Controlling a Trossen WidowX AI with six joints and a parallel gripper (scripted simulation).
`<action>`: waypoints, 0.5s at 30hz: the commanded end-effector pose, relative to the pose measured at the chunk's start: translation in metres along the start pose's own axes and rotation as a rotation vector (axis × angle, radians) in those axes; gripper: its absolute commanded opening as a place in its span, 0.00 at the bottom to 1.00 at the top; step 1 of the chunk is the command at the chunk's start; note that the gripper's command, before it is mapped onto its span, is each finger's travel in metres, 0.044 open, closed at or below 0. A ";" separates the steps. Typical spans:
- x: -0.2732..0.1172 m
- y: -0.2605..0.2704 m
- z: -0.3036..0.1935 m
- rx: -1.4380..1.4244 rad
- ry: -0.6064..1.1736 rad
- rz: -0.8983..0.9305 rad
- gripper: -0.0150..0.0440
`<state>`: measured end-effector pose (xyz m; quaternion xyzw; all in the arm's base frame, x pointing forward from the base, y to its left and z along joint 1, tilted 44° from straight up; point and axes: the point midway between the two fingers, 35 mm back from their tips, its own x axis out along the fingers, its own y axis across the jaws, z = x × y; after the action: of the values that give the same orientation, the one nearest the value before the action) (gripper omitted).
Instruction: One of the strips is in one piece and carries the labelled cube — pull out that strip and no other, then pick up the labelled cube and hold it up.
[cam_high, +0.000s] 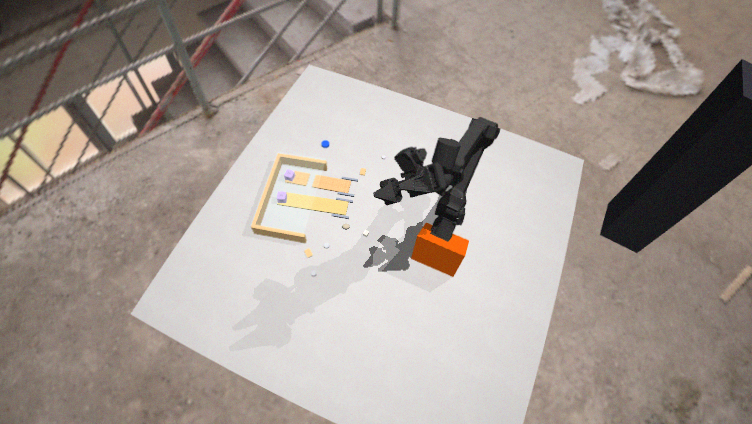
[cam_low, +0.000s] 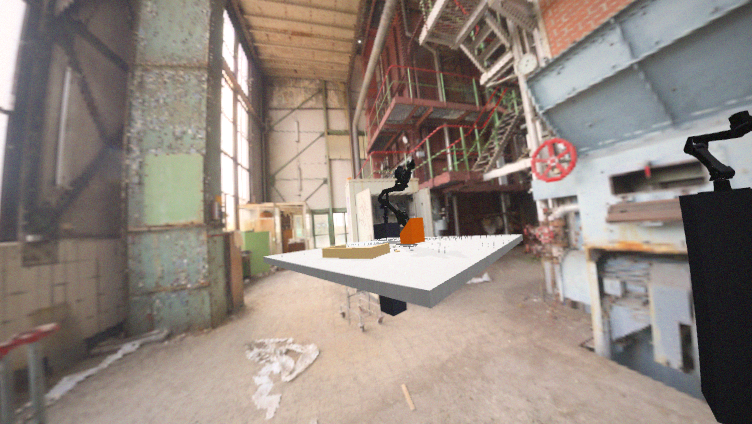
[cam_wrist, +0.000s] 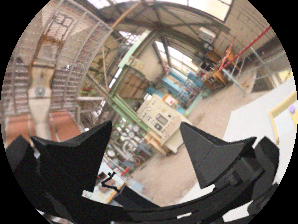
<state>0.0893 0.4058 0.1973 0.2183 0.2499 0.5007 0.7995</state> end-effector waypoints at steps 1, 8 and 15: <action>0.003 -0.066 0.013 -0.145 -0.041 -0.221 0.93; -0.024 -0.181 0.041 -0.398 -0.041 -0.642 0.93; -0.087 -0.282 0.059 -0.621 0.100 -1.076 0.93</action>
<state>0.2714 0.2492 0.1068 -0.1258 0.1880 0.1537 0.9619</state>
